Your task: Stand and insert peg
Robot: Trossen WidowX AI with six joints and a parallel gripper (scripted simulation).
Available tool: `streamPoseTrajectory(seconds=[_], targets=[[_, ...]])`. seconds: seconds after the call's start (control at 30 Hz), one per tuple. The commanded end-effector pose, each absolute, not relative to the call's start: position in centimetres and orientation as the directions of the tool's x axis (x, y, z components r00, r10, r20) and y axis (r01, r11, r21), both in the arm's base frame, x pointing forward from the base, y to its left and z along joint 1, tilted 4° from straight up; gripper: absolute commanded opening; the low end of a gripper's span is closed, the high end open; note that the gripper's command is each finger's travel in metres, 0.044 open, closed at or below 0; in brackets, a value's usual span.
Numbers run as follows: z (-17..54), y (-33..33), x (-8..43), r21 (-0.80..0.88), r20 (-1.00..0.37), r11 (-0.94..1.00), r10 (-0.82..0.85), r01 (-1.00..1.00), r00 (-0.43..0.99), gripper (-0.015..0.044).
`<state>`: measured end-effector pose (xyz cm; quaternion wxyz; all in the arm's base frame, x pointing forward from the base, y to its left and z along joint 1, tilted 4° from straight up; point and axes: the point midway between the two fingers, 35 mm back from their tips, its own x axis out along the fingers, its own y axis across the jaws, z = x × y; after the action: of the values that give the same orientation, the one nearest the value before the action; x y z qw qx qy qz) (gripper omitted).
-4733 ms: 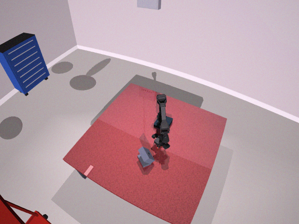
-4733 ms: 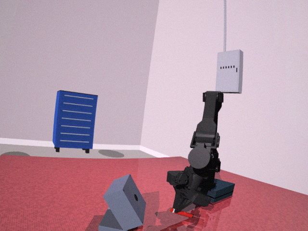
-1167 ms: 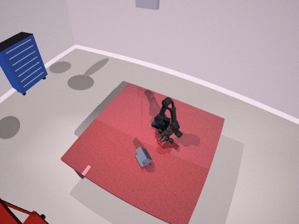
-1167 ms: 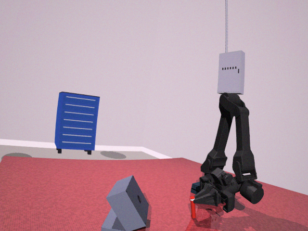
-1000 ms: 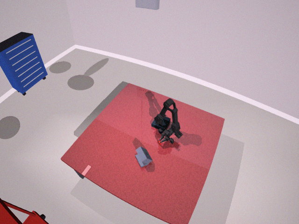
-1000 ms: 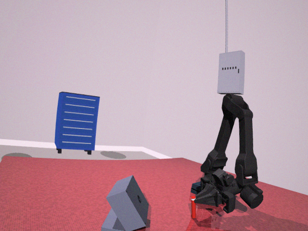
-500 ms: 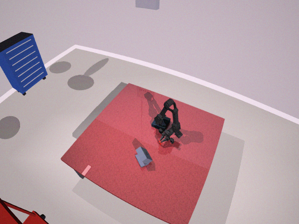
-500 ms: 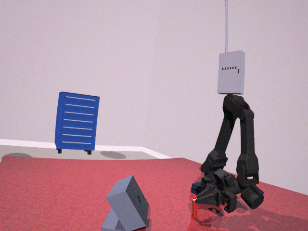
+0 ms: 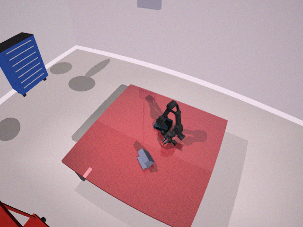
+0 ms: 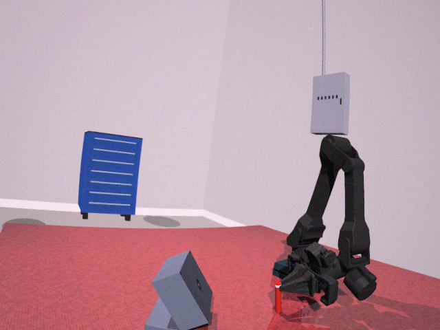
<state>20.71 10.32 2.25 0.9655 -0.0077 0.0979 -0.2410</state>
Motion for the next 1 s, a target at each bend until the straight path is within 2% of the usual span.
streamPoseTrajectory(seconds=[0.0,0.97], targets=[[2.18,10.37,20.6,-0.062,-0.186,0.884,-0.467,0.464,0.865,0.0049],[1.85,10.49,19.95,-0.068,-0.144,0.892,-0.451,0.446,0.881,0.0049]])
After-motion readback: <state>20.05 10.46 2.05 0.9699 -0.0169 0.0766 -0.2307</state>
